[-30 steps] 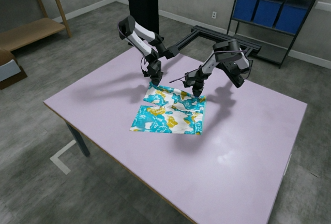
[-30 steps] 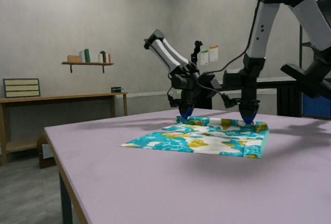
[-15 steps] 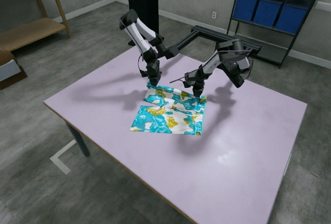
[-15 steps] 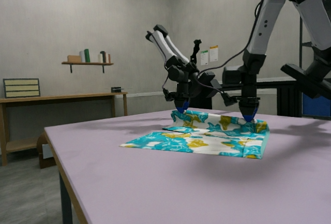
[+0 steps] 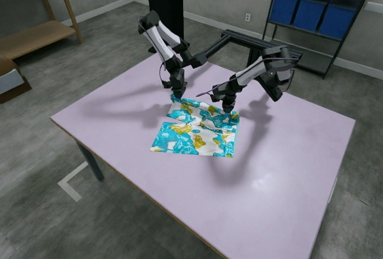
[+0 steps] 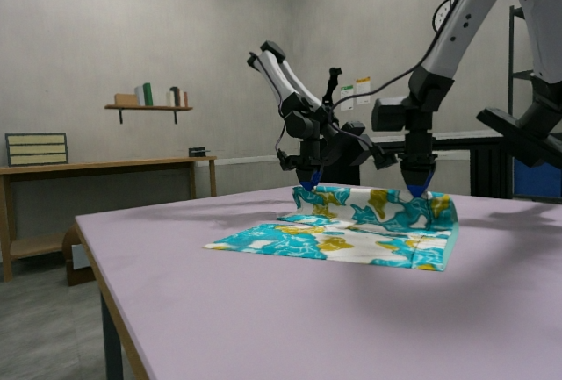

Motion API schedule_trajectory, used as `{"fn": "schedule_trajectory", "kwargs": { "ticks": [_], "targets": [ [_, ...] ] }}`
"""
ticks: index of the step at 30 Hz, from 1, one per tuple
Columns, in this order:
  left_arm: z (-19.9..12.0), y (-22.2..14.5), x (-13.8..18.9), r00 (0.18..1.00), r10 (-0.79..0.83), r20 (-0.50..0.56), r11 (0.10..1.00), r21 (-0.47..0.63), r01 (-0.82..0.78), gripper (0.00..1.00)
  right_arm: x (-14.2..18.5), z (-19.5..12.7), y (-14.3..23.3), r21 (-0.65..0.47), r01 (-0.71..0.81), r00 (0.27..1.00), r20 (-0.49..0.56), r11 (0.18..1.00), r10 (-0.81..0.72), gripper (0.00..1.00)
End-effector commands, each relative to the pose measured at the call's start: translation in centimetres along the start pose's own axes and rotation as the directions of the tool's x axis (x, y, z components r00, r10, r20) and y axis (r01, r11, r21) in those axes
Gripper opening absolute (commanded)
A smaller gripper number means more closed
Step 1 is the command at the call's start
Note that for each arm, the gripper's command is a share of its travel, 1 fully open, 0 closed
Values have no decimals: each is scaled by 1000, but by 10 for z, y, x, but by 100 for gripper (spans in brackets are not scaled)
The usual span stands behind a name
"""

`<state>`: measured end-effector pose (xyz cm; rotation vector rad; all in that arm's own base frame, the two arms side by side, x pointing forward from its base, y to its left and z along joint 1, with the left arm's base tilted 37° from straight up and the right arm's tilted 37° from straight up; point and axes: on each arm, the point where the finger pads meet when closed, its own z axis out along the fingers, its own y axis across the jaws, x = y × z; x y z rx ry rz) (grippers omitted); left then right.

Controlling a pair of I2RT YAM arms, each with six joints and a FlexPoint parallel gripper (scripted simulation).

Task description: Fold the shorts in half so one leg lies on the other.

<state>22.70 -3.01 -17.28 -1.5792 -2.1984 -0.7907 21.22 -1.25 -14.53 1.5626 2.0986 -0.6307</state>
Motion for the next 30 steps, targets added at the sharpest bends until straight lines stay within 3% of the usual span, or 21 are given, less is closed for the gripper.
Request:
{"fn": "schedule_trajectory", "kwargs": {
  "ticks": [1, 13, 14, 27, 30],
  "targets": [
    [-13, 7, 16, 998, 31, -48, 999, 43, -29, 0, 0, -18, 7, 23, 22, 1000, 1, 1000, -22, 0],
    [-7, 8, 10, 999, 6, -40, 1000, 14, -5, 0, 12, -46, 43, 92, 76, 997, 6, 993, -77, 0],
    [-6, 5, 13, 999, 11, -45, 1000, 18, -10, 0, 11, -43, 56, 37, 46, 999, 20, 998, -47, 0],
    [-44, 49, 20, 999, -14, -49, 999, 43, 16, 0, 4, -48, 62, 21, 19, 1000, 13, 1000, -19, 0],
    [-38, 40, 16, 999, -21, -39, 999, 27, 22, 0, 9, -72, 78, -27, 61, 998, -2, 998, -61, 0]
  ]
}}
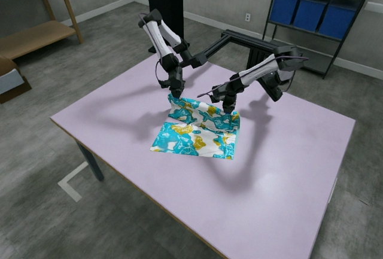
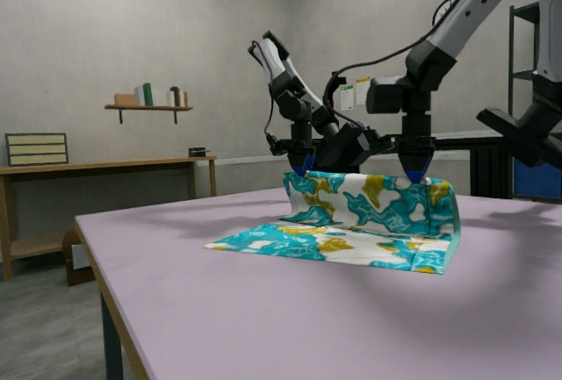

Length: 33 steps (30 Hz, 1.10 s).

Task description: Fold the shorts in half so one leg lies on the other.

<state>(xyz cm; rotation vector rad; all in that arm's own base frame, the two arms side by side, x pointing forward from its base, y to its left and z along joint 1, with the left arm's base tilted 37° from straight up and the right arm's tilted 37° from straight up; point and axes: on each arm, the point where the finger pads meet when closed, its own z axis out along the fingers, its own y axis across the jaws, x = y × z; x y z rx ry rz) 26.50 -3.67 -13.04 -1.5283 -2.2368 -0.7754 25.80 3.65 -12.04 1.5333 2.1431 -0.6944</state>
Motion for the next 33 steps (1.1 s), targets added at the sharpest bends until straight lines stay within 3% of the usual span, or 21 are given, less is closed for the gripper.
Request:
{"fn": "schedule_trajectory", "kwargs": {
  "ticks": [1, 11, 14, 17, 23, 28, 29, 33],
  "targets": [
    [-2, -5, 14, 999, 21, -42, 1000, 8, -20, 0, -3, -27, 27, -86, -9, 1000, 1, 996, 9, 0],
    [0, -6, 6, 999, 30, -43, 1000, 5, -29, 0, 2, -57, 54, -136, 29, 999, -15, 990, -31, 0],
    [-12, 13, 12, 1000, 10, -11, 1000, -21, -10, 0, -7, -48, 52, -119, -8, 1000, -11, 993, 7, 0],
    [-23, 29, 10, 1000, -9, 21, 998, -55, 10, 0, 1, -67, 65, -170, 47, 999, -2, 984, -48, 0],
    [-24, 27, 16, 1000, -11, 22, 999, -52, 12, 0, 3, -82, 81, -215, 62, 998, -1, 975, -64, 0],
    [-31, 39, 13, 998, -59, 34, 996, -62, 61, 0, -2, -73, 79, -192, 30, 999, -9, 981, -32, 0],
    [-32, 41, 13, 997, -62, 34, 996, -63, 64, 0, 7, -55, 88, -176, 75, 997, 9, 982, -74, 0],
    [-35, 45, 12, 996, -74, 41, 995, -67, 76, 0, 10, -58, 112, -216, 88, 996, 12, 973, -87, 0]
  ]
}}
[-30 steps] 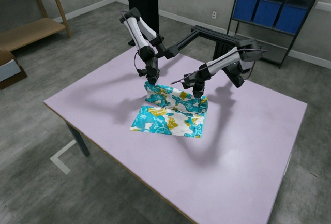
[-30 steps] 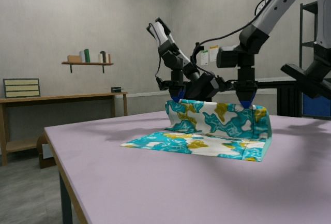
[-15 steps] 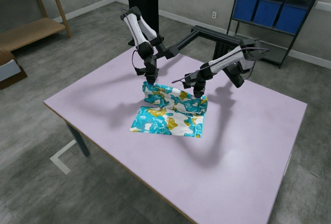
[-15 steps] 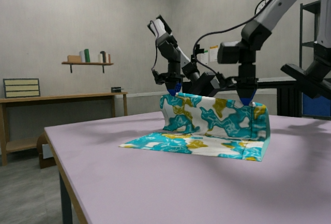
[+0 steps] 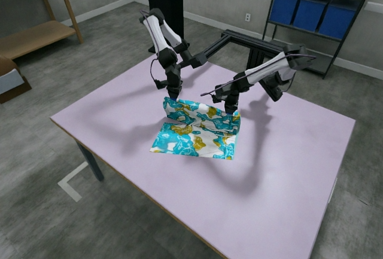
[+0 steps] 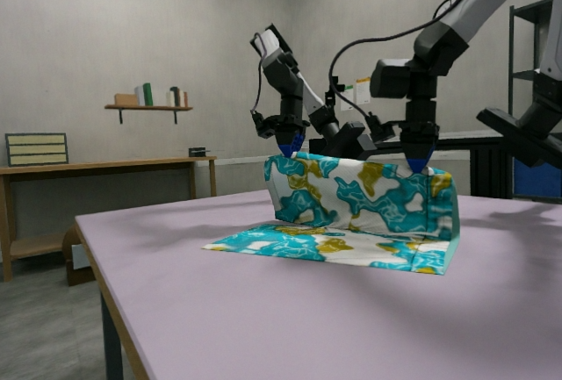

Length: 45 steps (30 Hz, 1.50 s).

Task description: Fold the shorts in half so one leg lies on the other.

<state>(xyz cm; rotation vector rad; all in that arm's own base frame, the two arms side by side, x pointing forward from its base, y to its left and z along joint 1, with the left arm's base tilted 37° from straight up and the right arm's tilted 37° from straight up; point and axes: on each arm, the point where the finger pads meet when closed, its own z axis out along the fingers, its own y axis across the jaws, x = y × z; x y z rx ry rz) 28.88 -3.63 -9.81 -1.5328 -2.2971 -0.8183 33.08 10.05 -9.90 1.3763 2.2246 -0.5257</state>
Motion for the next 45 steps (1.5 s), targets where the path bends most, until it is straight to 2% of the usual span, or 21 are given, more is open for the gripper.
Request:
{"fn": "schedule_trajectory", "kwargs": {
  "ticks": [1, 5, 7, 8, 11, 12, 16, 17, 18, 19, 27, 29, 32, 33, 34, 35, 36, 45],
  "targets": [
    [-12, 14, -1, 1000, -24, 9, 999, -33, 24, 0, -10, -11, 29, -75, -40, 999, 7, 996, 41, 0],
    [-12, 13, -1, 1000, -18, 8, 999, -34, 18, 0, -10, -16, 22, -56, -12, 1000, 13, 998, 13, 0],
    [3, 20, -3, 1000, -28, 4, 999, -31, 28, 0, -16, -24, 29, -80, -35, 999, 8, 996, 35, 0],
    [5, 22, -1, 999, -33, 4, 999, -30, 33, 0, -4, 4, 31, -49, 7, 1000, 14, 999, -6, 0],
    [9, 28, 1, 999, -47, 3, 998, -29, 48, 0, -4, 10, 40, -51, 24, 1000, 14, 998, -23, 0],
    [-1, 27, 3, 999, -45, 6, 999, -30, 45, 0, -3, 12, 43, -51, 29, 999, 14, 998, -28, 0],
    [-3, 26, 1, 999, -37, 8, 999, -33, 37, 0, -14, -14, 48, -91, -12, 1000, 8, 996, 13, 0],
    [15, 33, 1, 999, -41, 0, 999, -32, 41, 0, -14, -14, 47, -88, -10, 1000, 9, 996, 11, 0],
    [17, 36, 1, 999, -44, 1, 998, -35, 44, 0, -15, -15, 47, -89, -11, 1000, 9, 996, 12, 0],
    [16, 32, 4, 998, -54, -10, 998, -18, 54, 0, -3, 15, 42, -44, 8, 1000, 13, 999, -8, 0],
    [34, 57, 5, 997, -71, -6, 997, -37, 70, 0, -4, 40, 66, -42, 46, 999, 16, 998, -46, 0],
    [20, 55, 5, 998, -68, 4, 997, -44, 68, 0, -3, 46, 70, -35, 52, 999, 17, 998, -51, 0],
    [19, 57, 6, 997, -74, 3, 996, -40, 74, 0, -12, 13, 78, -85, 26, 1000, 15, 996, -25, 0],
    [19, 57, 6, 997, -76, 3, 996, -40, 76, 0, -11, 14, 80, -95, 20, 1000, 14, 995, -18, 0],
    [38, 52, 11, 998, -51, -40, 999, 3, 52, 0, -16, 15, 82, -97, 4, 1000, 13, 995, -3, 0],
    [39, 55, 12, 998, -53, -44, 999, 7, 53, 0, -16, 15, 82, -98, 3, 1000, 13, 995, -2, 0],
    [39, 56, 10, 997, -73, -36, 997, 0, 73, 0, -3, 49, 62, 1, 55, 998, 15, 998, -55, 0],
    [57, 78, 15, 994, -74, -78, 996, 41, 78, 0, -3, 77, 84, 53, 91, 996, 11, 994, -91, 0]
  ]
}}
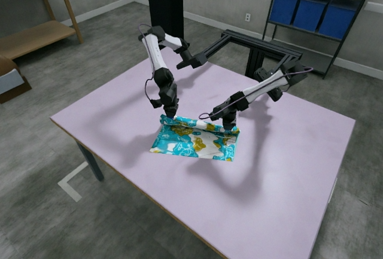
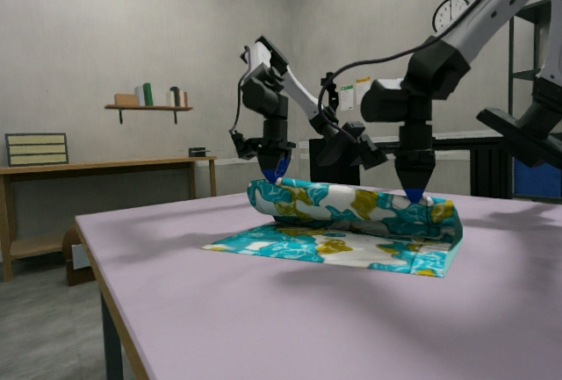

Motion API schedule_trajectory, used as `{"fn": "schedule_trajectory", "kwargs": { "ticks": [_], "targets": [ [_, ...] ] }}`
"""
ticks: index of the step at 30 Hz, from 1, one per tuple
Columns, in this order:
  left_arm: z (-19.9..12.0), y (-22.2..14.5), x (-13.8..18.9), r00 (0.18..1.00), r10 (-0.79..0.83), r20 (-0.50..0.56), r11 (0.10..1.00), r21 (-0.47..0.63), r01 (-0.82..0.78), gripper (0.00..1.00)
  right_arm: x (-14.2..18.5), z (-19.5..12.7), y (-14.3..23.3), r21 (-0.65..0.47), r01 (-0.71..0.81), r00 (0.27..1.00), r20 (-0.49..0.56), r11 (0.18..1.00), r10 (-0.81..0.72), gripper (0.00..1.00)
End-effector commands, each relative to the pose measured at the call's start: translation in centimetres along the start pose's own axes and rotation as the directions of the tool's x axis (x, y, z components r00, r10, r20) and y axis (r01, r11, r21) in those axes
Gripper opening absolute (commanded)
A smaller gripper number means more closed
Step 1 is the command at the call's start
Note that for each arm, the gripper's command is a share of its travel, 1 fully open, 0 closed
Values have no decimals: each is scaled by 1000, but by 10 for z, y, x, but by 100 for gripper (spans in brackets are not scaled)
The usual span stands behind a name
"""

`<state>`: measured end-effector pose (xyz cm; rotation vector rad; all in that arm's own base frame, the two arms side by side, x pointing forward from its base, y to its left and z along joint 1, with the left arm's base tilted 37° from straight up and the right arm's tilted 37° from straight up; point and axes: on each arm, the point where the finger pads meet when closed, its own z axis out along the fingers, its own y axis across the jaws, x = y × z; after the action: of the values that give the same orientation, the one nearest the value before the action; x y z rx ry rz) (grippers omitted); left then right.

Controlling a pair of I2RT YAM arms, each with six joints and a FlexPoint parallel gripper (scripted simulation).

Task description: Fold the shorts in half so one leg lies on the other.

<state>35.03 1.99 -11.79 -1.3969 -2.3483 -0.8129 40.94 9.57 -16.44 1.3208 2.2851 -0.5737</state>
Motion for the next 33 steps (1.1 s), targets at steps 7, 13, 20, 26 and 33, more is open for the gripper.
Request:
{"fn": "schedule_trajectory", "kwargs": {
  "ticks": [7, 13, 20, 26, 33],
  "targets": [
    [-12, 28, -5, 1000, -22, -2, 999, -36, 22, 0, -6, 0, 35, -13, 3, 1000, 26, 1000, -3, 0],
    [14, 34, 0, 1000, -21, -22, 1000, -12, 21, 0, -19, 6, 33, -1, -27, 999, 22, 1000, 27, 0],
    [30, 49, 5, 999, -22, -37, 1000, 6, 22, 0, -8, 30, 43, -28, 5, 1000, 27, 1000, -4, 0],
    [32, 62, 6, 998, -52, -32, 999, -2, 52, 0, -11, 42, 48, -29, 3, 1000, 26, 1000, -3, 0],
    [21, 68, 2, 998, -55, -13, 998, -26, 55, 0, -11, 71, 75, -101, 33, 999, 39, 994, -29, 0]
  ]
}}
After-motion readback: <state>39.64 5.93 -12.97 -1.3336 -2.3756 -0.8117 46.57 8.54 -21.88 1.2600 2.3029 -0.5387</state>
